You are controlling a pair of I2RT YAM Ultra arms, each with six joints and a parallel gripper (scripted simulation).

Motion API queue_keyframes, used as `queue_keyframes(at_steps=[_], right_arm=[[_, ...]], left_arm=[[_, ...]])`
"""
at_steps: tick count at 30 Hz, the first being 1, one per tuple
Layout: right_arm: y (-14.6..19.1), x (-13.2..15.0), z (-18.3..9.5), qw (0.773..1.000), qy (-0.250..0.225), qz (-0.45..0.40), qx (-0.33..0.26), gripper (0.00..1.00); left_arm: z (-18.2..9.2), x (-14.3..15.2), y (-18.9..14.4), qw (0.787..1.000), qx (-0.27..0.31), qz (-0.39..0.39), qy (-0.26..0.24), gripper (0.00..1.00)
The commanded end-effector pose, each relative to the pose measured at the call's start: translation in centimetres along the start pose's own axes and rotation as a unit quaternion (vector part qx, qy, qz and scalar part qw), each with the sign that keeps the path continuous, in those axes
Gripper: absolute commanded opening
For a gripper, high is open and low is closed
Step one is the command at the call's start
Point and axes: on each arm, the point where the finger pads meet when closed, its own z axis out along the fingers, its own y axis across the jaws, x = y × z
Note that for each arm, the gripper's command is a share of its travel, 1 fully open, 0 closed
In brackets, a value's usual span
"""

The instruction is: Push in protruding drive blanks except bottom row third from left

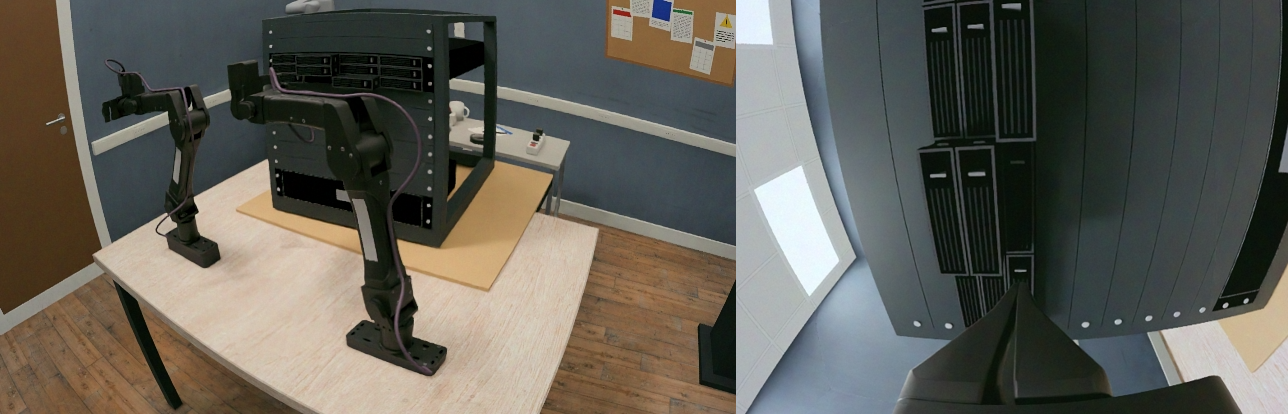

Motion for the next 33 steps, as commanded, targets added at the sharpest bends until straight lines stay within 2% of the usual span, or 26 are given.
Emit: queue_keyframes(at_steps=[1,5,6,13,15,17,30,33], right_arm=[[4.4,-2.9,-0.5,0.997,-0.019,0.071,-0.018,0.00],[4.4,-3.2,0.4,0.997,-0.025,0.071,-0.018,0.00],[3.1,-1.6,1.4,0.998,-0.016,0.053,-0.015,0.00],[3.2,-1.9,6.5,0.998,-0.016,0.050,-0.016,0.00],[3.2,-1.9,6.6,0.999,-0.016,0.049,-0.015,0.00],[4.7,-2.5,5.4,0.998,-0.006,0.065,-0.022,0.00],[4.4,-2.5,5.9,0.998,-0.011,0.061,-0.021,0.00],[3.3,-1.3,6.1,0.999,-0.009,0.041,-0.013,0.00]], left_arm=[[-0.7,-3.9,0.4,0.998,-0.006,-0.008,-0.055,1.00],[-0.7,-3.9,0.4,0.998,-0.006,-0.008,-0.055,1.00],[-0.7,-3.9,0.4,0.998,-0.006,-0.008,-0.055,1.00],[-0.7,-3.9,0.4,0.998,-0.006,-0.008,-0.055,1.00],[-0.7,-3.9,0.4,0.998,-0.006,-0.008,-0.055,1.00],[-0.7,-3.9,0.4,0.998,-0.006,-0.008,-0.055,1.00],[-0.7,-3.9,0.4,0.998,-0.006,-0.008,-0.055,1.00],[-0.7,-3.9,0.4,0.998,-0.006,-0.008,-0.055,1.00]])
